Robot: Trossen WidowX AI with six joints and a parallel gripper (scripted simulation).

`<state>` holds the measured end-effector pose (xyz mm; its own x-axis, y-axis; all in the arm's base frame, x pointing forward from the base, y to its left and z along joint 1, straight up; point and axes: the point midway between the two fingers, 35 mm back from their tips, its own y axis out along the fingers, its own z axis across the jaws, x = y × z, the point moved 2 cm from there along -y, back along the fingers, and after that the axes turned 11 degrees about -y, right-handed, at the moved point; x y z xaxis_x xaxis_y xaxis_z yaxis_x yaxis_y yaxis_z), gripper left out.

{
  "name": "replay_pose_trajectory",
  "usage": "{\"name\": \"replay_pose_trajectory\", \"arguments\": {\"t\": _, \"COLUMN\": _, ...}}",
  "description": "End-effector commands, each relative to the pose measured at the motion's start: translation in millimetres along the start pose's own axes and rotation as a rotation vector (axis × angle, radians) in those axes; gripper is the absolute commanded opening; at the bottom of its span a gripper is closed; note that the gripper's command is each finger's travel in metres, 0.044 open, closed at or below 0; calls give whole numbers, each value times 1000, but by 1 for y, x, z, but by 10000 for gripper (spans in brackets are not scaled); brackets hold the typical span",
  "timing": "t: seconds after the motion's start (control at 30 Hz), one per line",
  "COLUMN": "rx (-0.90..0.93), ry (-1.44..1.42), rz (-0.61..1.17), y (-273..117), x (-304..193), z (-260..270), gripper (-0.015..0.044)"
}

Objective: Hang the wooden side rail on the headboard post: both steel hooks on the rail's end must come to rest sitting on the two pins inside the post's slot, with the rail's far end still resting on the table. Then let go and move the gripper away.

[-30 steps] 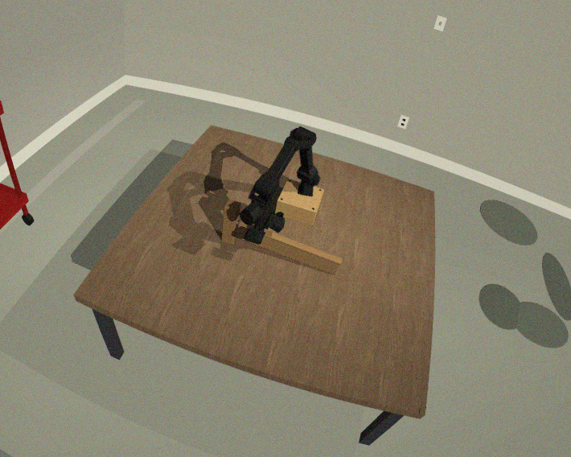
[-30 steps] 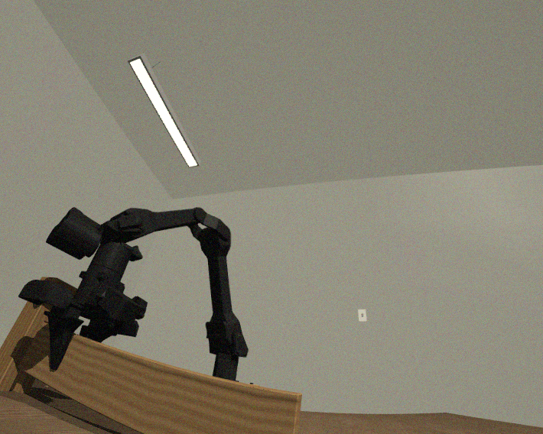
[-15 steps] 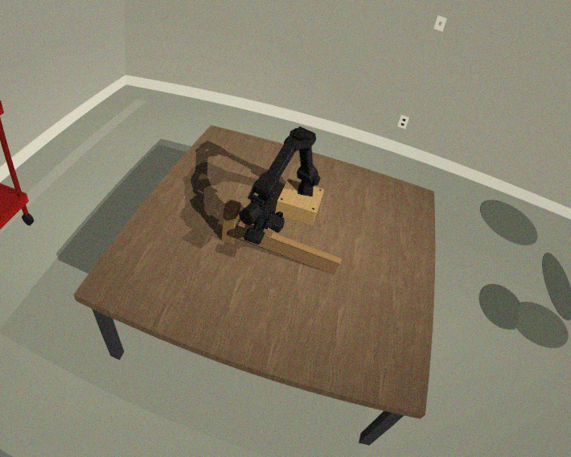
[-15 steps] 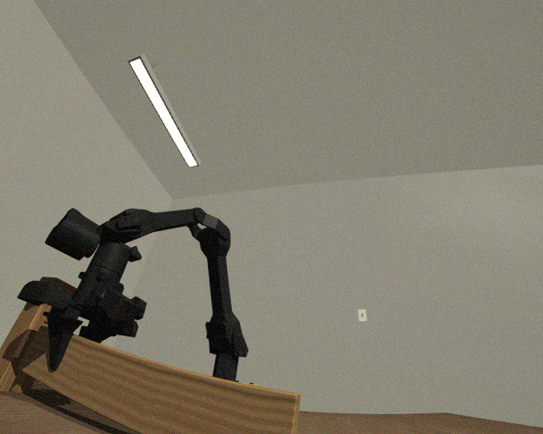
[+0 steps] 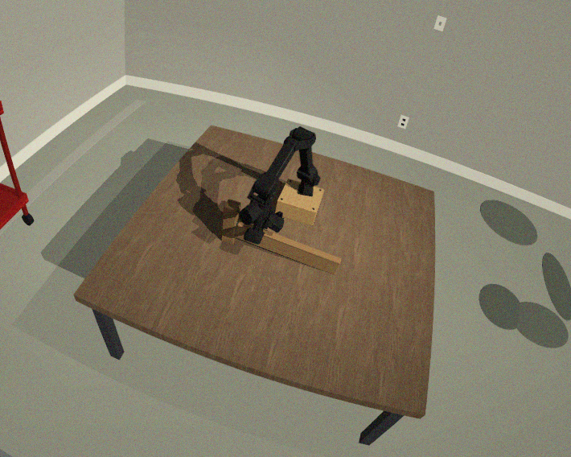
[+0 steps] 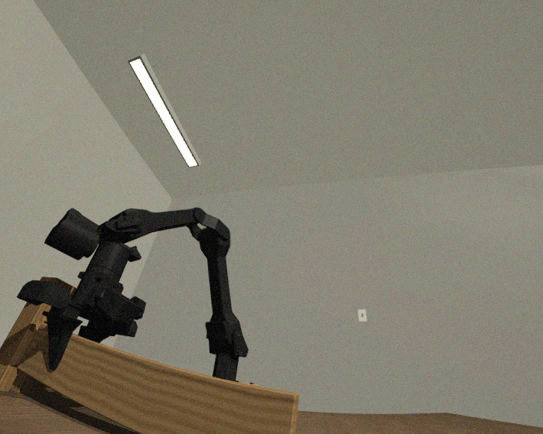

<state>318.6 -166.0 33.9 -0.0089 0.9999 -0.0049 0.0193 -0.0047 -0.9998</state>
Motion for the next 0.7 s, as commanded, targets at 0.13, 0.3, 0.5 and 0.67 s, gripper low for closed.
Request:
{"name": "replay_pose_trajectory", "arguments": {"t": 0.13, "rx": -9, "ry": -4, "rz": 7, "y": -4, "x": -2, "z": -2, "gripper": 0}}
{"name": "replay_pose_trajectory", "arguments": {"t": 0.3, "rx": -9, "ry": -4, "rz": 7, "y": -4, "x": -3, "z": -2, "gripper": 0}}
{"name": "replay_pose_trajectory", "arguments": {"t": 0.5, "rx": -9, "ry": -4, "rz": 7, "y": -4, "x": -4, "z": -2, "gripper": 0}}
{"name": "replay_pose_trajectory", "arguments": {"t": 0.67, "rx": -9, "ry": -4, "rz": 7, "y": -3, "x": -4, "z": -2, "gripper": 0}}
